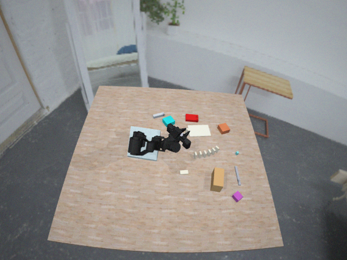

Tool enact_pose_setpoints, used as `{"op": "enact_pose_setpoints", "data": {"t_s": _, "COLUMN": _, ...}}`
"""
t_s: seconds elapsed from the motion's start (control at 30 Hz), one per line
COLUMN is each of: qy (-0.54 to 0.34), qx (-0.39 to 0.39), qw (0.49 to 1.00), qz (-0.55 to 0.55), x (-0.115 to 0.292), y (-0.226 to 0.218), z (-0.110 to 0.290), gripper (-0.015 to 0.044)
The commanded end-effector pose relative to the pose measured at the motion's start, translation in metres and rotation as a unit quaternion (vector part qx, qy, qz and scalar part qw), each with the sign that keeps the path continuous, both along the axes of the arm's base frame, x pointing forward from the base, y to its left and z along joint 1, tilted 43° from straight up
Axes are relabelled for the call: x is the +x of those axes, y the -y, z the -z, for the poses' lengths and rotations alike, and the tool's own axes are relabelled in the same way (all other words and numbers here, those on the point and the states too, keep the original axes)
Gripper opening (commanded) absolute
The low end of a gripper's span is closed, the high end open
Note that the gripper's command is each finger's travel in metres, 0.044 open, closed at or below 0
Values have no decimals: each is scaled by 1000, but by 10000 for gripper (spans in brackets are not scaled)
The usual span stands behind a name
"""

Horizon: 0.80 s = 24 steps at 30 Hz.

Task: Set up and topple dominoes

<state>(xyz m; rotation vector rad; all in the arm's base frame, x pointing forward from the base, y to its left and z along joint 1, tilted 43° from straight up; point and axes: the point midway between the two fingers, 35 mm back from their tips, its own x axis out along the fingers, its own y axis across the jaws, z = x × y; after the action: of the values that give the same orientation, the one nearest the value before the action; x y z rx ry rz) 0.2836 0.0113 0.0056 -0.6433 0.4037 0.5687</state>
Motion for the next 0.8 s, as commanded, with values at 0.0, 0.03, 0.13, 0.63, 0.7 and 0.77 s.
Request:
{"op": "enact_pose_setpoints", "data": {"t_s": 0.0, "qy": 14, "qx": -3, "qw": 1000, "qz": -7, "x": -2, "y": -1, "z": -4, "gripper": 107}}
{"op": "enact_pose_setpoints", "data": {"t_s": 0.03, "qy": 14, "qx": -3, "qw": 1000, "qz": -7, "x": -2, "y": -1, "z": -4, "gripper": 107}}
{"op": "enact_pose_setpoints", "data": {"t_s": 0.13, "qy": 14, "qx": -3, "qw": 1000, "qz": -7, "x": -2, "y": -1, "z": -4, "gripper": 107}}
{"op": "enact_pose_setpoints", "data": {"t_s": 0.63, "qy": 12, "qx": -4, "qw": 1000, "qz": -8, "x": -1, "y": 4, "z": 1, "gripper": 107}}
{"op": "enact_pose_setpoints", "data": {"t_s": 0.7, "qy": 11, "qx": -6, "qw": 1000, "qz": -8, "x": -1, "y": 7, "z": 4, "gripper": 107}}
{"op": "enact_pose_setpoints", "data": {"t_s": 0.77, "qy": 10, "qx": -7, "qw": 1000, "qz": -8, "x": 0, "y": 11, "z": 8, "gripper": 107}}
